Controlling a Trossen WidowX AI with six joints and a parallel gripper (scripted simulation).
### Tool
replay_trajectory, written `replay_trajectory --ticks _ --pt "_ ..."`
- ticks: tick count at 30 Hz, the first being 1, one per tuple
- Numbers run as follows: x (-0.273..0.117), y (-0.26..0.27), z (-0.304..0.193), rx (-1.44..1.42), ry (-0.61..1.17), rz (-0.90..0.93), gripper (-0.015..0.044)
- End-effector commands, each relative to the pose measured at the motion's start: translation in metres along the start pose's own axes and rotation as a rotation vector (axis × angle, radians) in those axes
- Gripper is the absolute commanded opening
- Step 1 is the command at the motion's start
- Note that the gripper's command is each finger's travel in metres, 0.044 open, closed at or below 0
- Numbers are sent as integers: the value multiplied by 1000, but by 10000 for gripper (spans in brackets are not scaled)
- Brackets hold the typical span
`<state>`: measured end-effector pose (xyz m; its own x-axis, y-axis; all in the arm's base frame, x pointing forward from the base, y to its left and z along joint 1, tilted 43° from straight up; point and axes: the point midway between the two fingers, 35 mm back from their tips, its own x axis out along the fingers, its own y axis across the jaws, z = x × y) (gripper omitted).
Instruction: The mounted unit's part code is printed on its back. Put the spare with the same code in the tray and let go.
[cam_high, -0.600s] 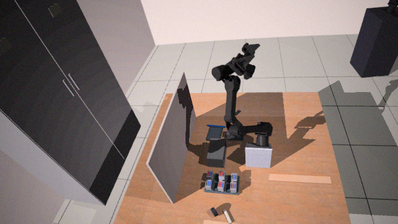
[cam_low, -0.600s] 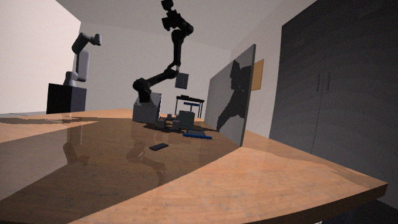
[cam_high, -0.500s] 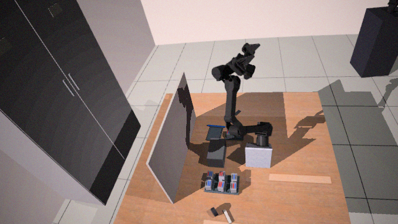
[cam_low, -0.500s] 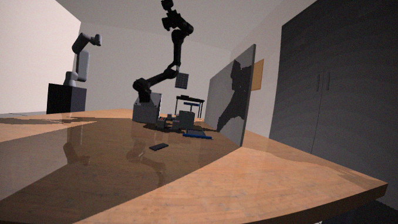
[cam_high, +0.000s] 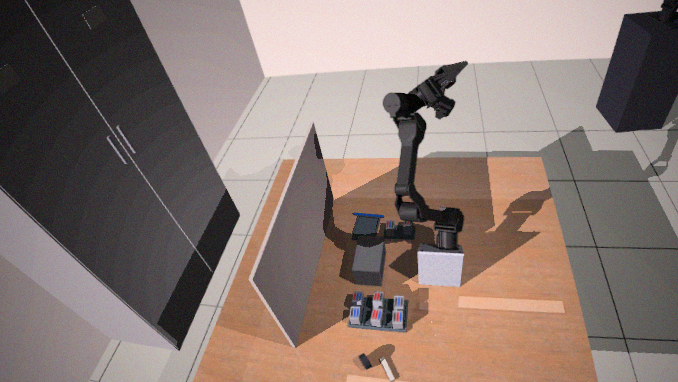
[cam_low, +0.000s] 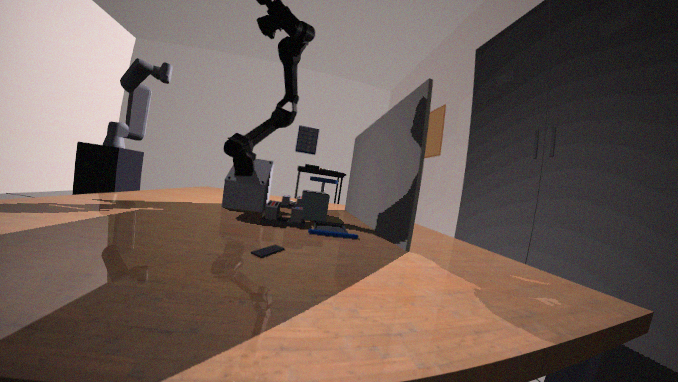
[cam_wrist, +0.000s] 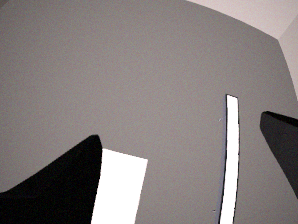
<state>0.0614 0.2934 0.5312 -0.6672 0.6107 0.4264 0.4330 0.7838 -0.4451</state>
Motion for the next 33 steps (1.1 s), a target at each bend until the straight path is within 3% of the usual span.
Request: replay_trajectory --ticks 1,10,17,26,33 --pt "29 -63 15 -141 -12 -176 440" --pt "44 -168 42 -307 -7 -469 440" --pt "20 -274 68 -531 44 -771 440" --pt "-67 -389 93 -794 238 -1176 440" --pt "-149 -438 98 -845 425 -1432 440"
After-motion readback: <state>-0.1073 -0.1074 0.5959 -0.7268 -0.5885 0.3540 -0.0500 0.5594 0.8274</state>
